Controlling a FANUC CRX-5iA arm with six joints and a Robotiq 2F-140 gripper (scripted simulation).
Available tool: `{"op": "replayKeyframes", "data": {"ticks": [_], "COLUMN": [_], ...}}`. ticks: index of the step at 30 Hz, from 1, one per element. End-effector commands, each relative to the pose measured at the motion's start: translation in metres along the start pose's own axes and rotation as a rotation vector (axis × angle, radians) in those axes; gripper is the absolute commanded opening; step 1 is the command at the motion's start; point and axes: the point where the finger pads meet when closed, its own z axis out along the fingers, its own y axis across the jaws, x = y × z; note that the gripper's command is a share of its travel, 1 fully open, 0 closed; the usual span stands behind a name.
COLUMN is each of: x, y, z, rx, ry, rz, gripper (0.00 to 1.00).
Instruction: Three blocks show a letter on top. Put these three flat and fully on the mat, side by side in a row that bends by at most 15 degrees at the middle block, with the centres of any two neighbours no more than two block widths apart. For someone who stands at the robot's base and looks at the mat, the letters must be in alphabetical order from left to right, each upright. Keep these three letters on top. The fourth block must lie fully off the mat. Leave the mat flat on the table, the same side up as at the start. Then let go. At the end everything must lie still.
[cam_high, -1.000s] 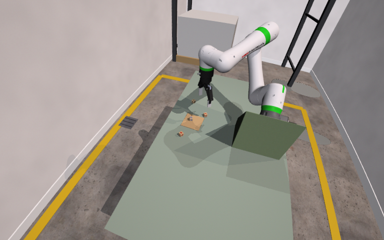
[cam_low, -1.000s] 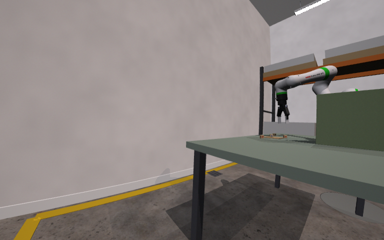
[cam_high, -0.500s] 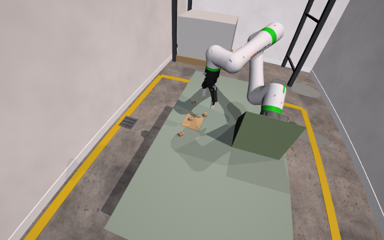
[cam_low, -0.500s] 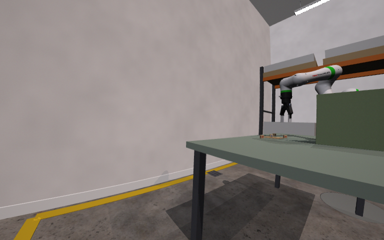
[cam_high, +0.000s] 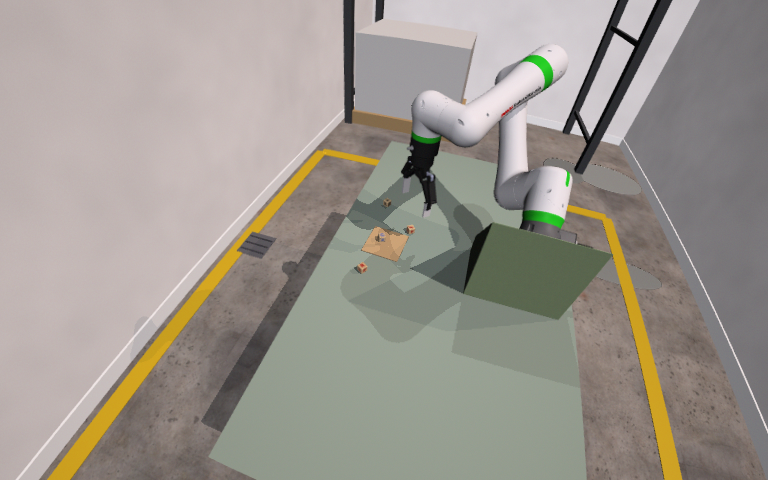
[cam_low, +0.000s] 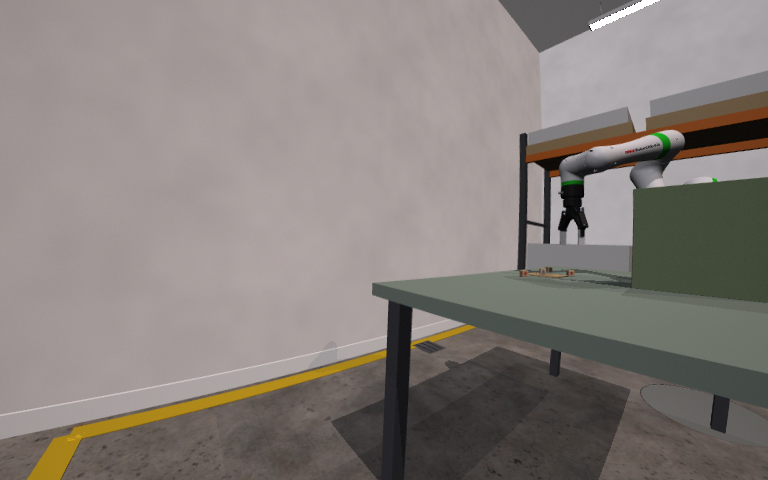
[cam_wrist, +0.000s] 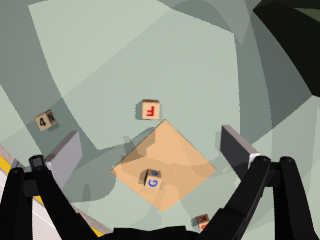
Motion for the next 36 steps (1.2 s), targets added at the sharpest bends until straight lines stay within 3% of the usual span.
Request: {"op": "replayKeyframes", "data": {"ticks": [1, 36], "x": [-0.0002, -0.0004], "y": [-0.0001, -0.0003], "z": [0.0013, 0.0107], "rx": [-0.002, -0.001], "ry": [-0.001, -0.001], "rz": [-0.14, -0.978], "gripper": [1.0, 1.0]}}
